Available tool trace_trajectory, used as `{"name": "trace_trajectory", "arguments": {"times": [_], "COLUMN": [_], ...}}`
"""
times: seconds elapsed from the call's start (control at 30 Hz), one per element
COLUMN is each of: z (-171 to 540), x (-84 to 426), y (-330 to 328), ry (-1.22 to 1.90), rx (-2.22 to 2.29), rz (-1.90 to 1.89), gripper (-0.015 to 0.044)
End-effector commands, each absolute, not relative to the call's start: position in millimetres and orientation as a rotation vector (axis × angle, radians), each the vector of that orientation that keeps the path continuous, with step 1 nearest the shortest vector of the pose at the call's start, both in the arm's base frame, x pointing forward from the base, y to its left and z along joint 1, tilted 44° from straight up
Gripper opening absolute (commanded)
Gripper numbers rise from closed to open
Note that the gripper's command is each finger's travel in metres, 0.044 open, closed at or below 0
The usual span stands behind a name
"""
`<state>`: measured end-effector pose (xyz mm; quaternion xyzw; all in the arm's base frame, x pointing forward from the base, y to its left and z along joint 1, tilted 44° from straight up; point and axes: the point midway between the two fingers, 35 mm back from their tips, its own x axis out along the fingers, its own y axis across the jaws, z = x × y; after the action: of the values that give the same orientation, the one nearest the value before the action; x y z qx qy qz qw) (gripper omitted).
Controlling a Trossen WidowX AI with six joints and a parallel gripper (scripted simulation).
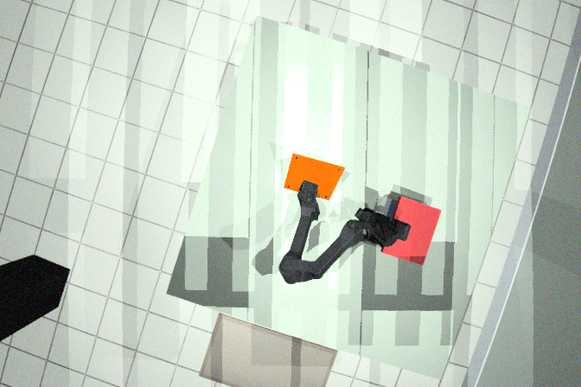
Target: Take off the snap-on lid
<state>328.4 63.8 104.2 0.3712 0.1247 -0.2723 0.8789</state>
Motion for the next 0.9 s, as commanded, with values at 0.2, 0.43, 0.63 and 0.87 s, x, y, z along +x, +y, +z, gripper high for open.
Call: {"name": "trace_trajectory", "arguments": {"times": [0.2,0.43,0.63,0.87], "z": [105.9,106.9,107.7,107.9], "x": [328.1,328.0,328.4,328.8], "y": [65.7,66.6,67.7,68.1], "ry": [0.258,0.258,0.258,0.26], "rx": [0.778,0.778,0.778,0.775], "rz": [-0.568,-0.568,-0.568,-0.564], "gripper": [0.0,0.0,0.0,0.0]}}
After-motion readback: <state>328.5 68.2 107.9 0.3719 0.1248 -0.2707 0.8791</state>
